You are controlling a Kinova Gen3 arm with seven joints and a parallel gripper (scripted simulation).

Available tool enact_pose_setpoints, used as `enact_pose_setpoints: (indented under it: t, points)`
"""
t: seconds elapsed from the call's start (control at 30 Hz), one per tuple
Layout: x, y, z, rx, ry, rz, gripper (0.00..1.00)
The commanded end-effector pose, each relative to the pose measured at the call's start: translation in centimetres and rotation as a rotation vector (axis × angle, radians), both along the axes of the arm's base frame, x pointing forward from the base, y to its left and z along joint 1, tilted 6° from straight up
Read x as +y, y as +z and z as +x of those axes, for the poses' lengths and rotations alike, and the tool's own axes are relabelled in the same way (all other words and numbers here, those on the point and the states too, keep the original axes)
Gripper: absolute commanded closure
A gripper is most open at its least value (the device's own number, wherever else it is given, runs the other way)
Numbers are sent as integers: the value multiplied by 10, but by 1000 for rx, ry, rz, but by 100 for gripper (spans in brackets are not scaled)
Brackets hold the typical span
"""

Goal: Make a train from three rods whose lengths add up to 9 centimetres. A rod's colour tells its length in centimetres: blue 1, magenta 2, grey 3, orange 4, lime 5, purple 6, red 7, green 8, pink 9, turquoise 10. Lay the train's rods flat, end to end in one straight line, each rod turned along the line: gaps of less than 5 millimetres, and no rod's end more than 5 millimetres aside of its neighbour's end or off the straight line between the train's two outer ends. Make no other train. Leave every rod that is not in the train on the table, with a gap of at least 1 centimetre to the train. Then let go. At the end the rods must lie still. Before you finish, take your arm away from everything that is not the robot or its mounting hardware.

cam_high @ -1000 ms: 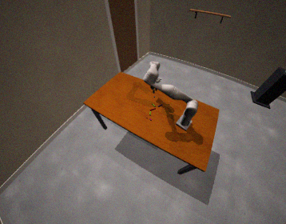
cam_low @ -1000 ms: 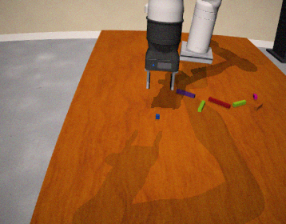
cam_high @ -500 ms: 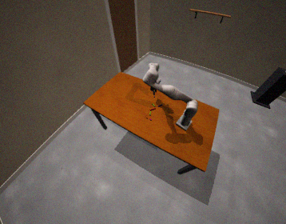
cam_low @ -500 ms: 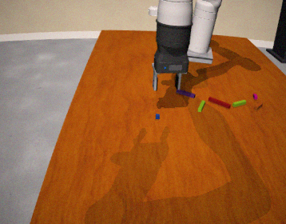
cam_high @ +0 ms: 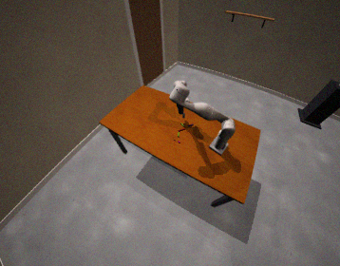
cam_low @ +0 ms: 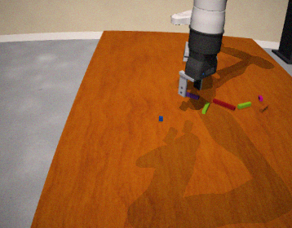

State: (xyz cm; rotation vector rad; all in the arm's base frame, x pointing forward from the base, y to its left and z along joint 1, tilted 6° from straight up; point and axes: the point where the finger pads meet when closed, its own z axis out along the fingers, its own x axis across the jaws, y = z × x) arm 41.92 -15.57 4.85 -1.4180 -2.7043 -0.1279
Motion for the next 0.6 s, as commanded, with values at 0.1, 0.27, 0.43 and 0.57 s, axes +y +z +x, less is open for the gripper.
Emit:
enact_pose_setpoints:
  t: [0.1,0.27,0.43,0.57]
  points:
    - [44,6,0,-42,270,14,0]
    - [73,6,-6,-67,531,20,0]
    - [104,8,-13,-98,816,24,0]
    - [129,10,-20,-125,1049,26,0]
